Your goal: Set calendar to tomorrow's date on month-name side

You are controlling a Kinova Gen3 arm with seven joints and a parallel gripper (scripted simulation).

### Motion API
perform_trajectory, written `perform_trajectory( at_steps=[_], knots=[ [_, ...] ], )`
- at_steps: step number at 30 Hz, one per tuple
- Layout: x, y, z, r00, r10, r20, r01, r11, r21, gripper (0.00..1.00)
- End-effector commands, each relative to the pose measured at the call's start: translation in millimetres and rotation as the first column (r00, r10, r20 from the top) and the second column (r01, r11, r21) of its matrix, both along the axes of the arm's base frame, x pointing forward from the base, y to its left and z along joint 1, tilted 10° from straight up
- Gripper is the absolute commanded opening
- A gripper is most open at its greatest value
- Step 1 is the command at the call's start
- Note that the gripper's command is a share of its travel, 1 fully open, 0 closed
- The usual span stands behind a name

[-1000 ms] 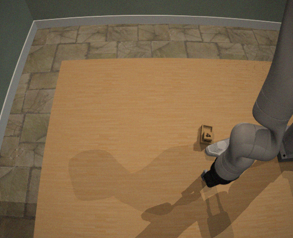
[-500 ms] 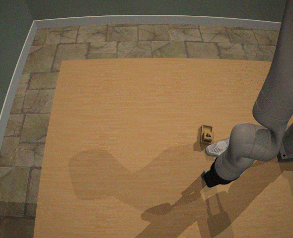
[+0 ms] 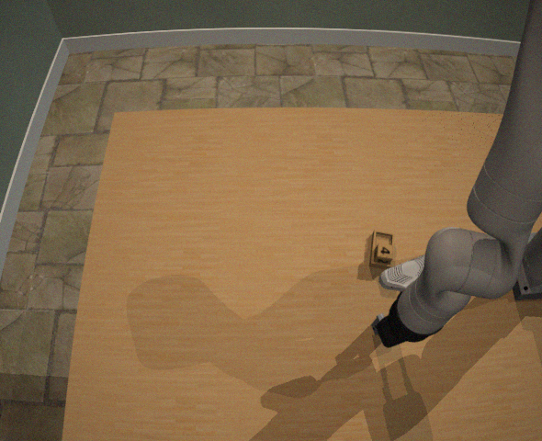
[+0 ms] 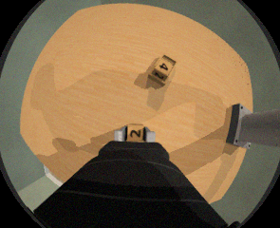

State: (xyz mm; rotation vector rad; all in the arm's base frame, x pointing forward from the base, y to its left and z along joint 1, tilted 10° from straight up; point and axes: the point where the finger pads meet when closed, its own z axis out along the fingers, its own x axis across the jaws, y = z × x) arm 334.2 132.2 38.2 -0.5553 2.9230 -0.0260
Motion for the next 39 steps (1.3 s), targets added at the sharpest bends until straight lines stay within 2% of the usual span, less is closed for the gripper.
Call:
perform_trajectory(
  at_steps=[1,8,9,13,14,16,17,19,20,22,23,39],
  knots=[
    [0.3,0.2,0.5,1.0,0.0,0.001,0.0,1.0,0.001,0.57],
    [0.3,0.2,0.5,1.0,0.0,0.001,0.0,1.0,0.001,0.57],
    [0.3,0.2,0.5,1.0,0.0,0.001,0.0,1.0,0.001,0.63],
    [0.3,0.2,0.5,1.0,0.0,0.001,0.0,1.0,0.001,0.63],
    [0.3,0.2,0.5,1.0,0.0,0.001,0.0,1.0,0.001,0.69],
    [0.3,0.2,0.5,1.0,0.0,0.001,0.0,1.0,0.001,0.69],
    [0.3,0.2,0.5,1.0,0.0,0.001,0.0,1.0,0.001,0.75],
    [0.3,0.2,0.5,1.0,0.0,0.001,0.0,1.0,0.001,0.75],
    [0.3,0.2,0.5,1.0,0.0,0.001,0.0,1.0,0.001,0.81],
    [0.3,0.2,0.5,1.0,0.0,0.001,0.0,1.0,0.001,0.81],
    [0.3,0.2,0.5,1.0,0.0,0.001,0.0,1.0,0.001,0.87],
    [-0.3,0.2,4.4,1.0,0.0,0.001,0.0,1.0,0.001,0.87]
  ],
)
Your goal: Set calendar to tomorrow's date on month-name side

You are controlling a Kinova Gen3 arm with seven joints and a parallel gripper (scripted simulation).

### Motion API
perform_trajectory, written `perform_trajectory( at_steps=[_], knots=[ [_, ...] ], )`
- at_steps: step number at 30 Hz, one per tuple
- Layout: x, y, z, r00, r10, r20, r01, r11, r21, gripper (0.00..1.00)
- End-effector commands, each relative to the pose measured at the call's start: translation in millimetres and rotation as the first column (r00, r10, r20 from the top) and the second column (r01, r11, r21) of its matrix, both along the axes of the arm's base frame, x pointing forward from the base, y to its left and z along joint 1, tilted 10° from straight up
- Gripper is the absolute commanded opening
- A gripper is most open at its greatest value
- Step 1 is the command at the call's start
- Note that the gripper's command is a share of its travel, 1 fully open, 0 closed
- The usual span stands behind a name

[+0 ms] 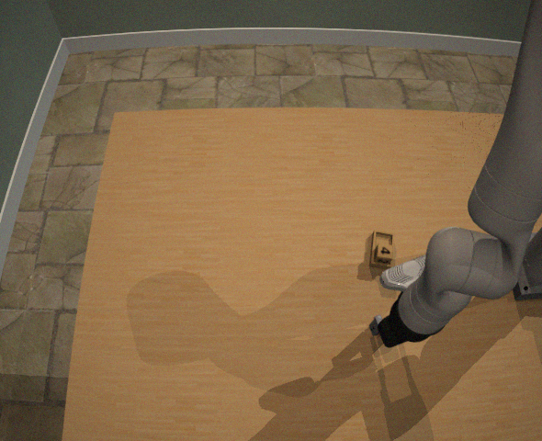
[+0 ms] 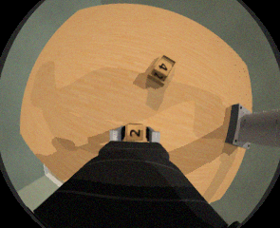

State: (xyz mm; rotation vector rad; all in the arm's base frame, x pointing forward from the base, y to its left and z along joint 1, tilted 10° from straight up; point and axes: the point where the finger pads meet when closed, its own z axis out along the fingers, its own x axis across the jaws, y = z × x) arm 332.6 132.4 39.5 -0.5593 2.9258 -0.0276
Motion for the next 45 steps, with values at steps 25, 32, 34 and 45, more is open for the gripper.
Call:
perform_trajectory(
  at_steps=[25,32,34,45],
  knots=[
    [-12.6,-1.2,85.1,1.0,-0.002,0.005,0.002,1.0,0.002,0.87],
    [-13.1,-1.2,87.9,1.0,-0.002,0.004,0.002,1.0,0.002,1.0],
    [-13.1,-1.2,87.9,1.0,-0.002,0.004,0.002,1.0,0.002,1.0],
    [-13.1,-1.2,87.9,1.0,-0.002,0.004,0.002,1.0,0.002,1.0]
  ],
)
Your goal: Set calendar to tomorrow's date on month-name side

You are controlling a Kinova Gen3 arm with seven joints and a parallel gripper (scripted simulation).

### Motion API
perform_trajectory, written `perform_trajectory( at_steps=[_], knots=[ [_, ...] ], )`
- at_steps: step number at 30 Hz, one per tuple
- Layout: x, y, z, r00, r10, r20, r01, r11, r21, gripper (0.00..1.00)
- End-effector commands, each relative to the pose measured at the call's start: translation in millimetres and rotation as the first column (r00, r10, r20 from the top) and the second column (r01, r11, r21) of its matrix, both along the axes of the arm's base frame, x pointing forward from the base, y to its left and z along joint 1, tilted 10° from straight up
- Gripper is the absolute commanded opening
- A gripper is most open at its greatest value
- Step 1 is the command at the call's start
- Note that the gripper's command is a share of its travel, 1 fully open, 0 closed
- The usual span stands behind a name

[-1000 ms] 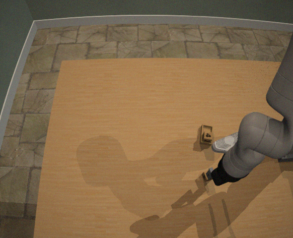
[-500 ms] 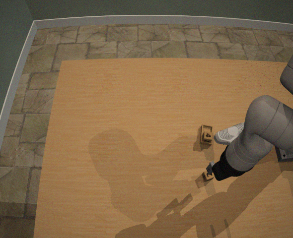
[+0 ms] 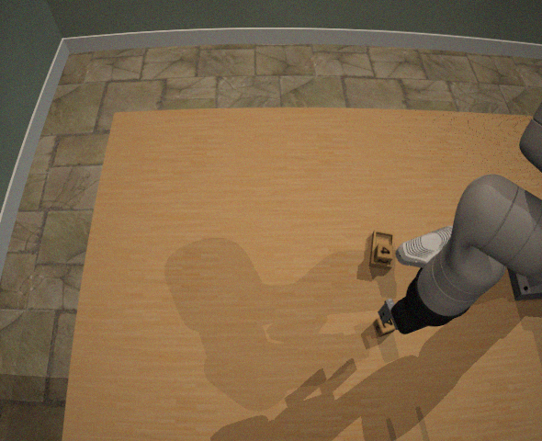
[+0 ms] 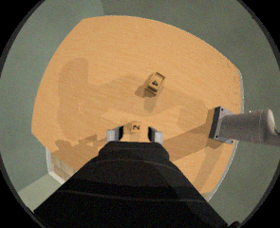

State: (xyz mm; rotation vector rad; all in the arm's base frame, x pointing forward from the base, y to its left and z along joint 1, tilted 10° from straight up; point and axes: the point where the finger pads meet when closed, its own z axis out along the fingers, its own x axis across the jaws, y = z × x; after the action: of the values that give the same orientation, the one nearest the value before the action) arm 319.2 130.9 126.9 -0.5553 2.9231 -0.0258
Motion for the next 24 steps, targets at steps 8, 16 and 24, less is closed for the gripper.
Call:
perform_trajectory(
  at_steps=[8,16,24],
  knots=[
    [0.3,0.2,0.5,1.0,0.0,0.001,0.0,1.0,0.001,1.0],
    [0.1,0.0,0.3,1.0,-0.009,0.001,0.009,1.0,0.002,1.0],
    [-1.0,-1.2,-0.3,0.999,-0.055,-0.002,0.055,0.998,0.009,1.0]
  ],
)
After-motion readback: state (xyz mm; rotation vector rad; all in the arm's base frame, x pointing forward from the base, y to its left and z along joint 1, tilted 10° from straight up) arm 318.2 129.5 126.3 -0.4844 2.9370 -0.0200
